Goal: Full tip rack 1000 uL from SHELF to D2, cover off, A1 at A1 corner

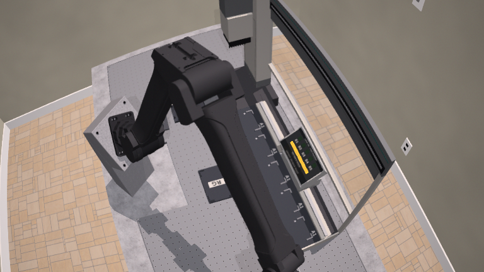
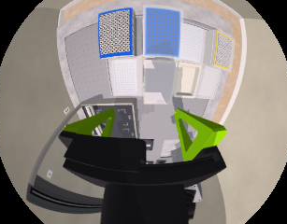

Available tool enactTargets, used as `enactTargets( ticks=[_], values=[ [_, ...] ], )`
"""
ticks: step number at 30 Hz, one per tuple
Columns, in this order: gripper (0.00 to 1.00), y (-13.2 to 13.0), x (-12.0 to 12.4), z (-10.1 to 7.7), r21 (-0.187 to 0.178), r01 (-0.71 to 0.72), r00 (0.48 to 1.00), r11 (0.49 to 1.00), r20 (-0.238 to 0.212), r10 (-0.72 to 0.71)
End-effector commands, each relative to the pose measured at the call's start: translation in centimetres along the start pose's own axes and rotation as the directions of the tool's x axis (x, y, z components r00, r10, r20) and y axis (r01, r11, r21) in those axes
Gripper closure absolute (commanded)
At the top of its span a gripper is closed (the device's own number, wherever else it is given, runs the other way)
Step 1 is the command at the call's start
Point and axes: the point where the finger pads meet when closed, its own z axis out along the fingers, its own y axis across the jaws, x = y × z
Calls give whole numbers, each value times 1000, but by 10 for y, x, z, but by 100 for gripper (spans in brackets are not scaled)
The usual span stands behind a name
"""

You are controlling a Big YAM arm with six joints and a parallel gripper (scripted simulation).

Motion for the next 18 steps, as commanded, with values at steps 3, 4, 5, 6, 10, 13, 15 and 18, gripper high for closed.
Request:
enactTargets(
  ticks=[3,4,5,6,10,13,15,18],
  values=[
    [0,0,3,2,3,-7,1000,1000,-11,7],
    [0,0,3,2,3,-7,1000,1000,-11,7],
    [0,0,3,2,3,-7,1000,1000,-11,7],
    [0,10,2,-14,-21,6,999,1000,35,-5],
    [0,10,12,-13,-21,5,999,1000,34,-4],
    [0,9,27,-13,-22,4,999,1000,33,-3],
    [0,8,37,-12,-22,4,999,1000,33,-3],
    [0,7,52,-12,-22,3,999,1000,32,-2]
  ],
)
